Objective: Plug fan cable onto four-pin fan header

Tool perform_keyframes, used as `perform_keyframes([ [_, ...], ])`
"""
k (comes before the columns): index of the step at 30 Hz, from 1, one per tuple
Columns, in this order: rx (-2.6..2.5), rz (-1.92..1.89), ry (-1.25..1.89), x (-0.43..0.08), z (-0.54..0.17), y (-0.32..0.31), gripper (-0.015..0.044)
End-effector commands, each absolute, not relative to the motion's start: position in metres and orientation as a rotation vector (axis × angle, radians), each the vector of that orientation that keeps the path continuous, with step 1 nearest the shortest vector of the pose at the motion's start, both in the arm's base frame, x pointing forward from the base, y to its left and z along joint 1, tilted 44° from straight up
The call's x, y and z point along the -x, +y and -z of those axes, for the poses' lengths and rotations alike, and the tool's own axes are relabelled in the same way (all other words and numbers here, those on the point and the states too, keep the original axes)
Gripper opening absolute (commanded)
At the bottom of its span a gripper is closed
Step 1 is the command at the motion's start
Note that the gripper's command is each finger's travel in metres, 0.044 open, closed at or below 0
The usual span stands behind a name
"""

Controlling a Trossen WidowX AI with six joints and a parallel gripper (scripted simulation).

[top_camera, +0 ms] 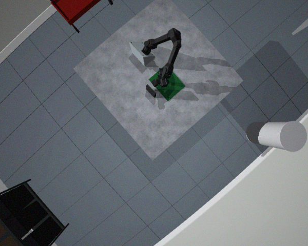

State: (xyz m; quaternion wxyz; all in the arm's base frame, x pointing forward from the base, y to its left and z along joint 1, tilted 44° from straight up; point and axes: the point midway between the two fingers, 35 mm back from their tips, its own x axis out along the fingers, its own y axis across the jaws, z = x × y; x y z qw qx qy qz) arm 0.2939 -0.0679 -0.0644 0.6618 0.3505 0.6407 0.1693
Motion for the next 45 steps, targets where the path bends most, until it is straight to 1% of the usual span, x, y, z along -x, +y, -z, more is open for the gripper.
perform_keyframes([
  [1,-0.802,-0.381,1.447,-0.2945,0.0649,-0.0667,0.0000],
  [45,-0.803,-0.381,1.447,-0.2956,0.0726,-0.0597,0.0000],
])
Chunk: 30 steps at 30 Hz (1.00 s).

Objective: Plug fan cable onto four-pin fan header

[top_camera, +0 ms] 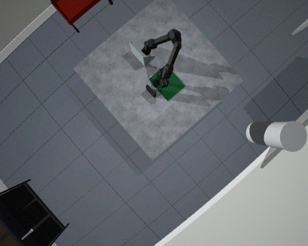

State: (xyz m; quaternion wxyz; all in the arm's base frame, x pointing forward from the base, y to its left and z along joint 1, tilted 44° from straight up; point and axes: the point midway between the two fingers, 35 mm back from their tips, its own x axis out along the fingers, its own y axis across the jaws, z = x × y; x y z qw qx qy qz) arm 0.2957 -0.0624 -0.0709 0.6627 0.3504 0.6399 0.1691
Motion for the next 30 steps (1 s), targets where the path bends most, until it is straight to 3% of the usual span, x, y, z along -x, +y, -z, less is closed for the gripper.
perform_keyframes([
  [1,-0.803,-0.381,1.447,-0.2957,0.0732,-0.0591,0.0000],
  [23,-0.803,-0.382,1.447,-0.2971,0.0818,-0.0509,0.0000],
  [30,-0.795,-0.381,1.445,-0.2969,0.0800,-0.0544,0.0184],
])
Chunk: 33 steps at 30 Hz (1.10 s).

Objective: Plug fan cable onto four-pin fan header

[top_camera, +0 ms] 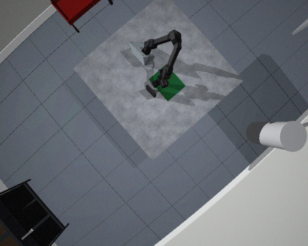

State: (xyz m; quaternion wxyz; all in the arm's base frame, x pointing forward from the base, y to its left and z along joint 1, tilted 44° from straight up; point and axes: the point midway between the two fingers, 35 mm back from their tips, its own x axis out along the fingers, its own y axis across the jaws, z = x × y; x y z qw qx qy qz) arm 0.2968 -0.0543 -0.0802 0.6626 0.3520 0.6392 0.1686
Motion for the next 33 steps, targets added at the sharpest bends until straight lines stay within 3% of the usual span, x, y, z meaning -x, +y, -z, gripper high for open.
perform_keyframes([
  [1,-0.795,-0.381,1.445,-0.297,0.080,-0.054,0.0210],
  [3,-0.795,-0.381,1.445,-0.297,0.080,-0.054,0.0260],
  [17,-0.801,-0.379,1.448,-0.288,0.040,-0.092,0.0260],
  [26,-0.802,-0.375,1.455,-0.179,0.043,-0.076,0.0260],
  [33,-0.803,-0.376,1.455,-0.170,0.043,-0.073,0.0260],
])
